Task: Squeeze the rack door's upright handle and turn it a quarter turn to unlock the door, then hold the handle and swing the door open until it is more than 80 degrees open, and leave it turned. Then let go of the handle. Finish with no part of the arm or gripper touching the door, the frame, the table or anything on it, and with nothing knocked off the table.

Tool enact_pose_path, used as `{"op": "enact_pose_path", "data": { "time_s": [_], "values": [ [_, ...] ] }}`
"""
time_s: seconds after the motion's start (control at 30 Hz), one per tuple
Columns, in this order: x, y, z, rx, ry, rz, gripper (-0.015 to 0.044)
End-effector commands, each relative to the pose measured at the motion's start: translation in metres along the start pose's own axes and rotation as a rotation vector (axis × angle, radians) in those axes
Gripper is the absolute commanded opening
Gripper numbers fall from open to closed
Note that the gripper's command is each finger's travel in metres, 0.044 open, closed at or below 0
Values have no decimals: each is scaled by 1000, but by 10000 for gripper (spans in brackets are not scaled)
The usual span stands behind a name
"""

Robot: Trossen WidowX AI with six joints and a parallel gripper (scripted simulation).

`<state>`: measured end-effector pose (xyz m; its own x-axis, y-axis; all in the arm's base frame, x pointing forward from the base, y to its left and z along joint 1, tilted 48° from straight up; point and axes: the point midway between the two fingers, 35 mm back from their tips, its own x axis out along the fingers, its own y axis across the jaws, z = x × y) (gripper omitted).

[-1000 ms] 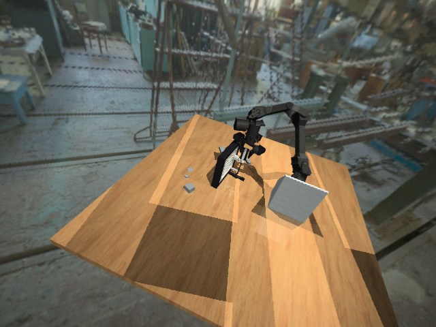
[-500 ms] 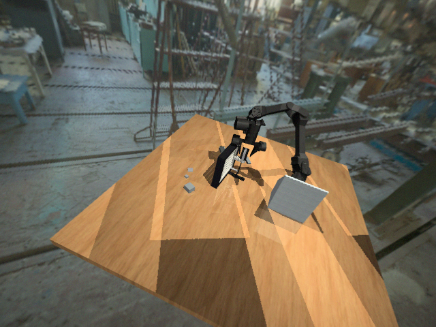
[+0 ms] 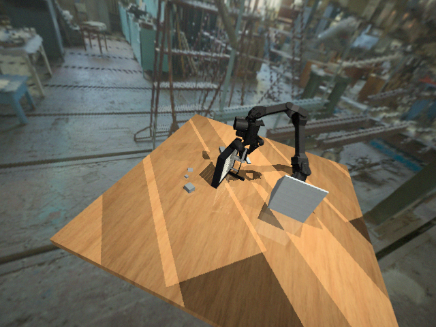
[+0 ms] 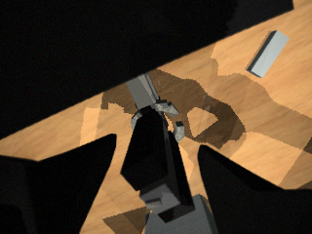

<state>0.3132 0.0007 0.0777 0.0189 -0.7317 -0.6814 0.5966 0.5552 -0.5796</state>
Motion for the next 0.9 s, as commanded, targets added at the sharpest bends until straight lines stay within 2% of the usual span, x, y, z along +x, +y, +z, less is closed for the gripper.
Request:
{"op": "enact_pose_path", "data": {
  "time_s": [0.0, 0.87],
  "values": [
    [1, 0, 1, -183, -3, -2, 294],
    [1, 0, 1, -1471, -1, -4, 294]
  ]
}}
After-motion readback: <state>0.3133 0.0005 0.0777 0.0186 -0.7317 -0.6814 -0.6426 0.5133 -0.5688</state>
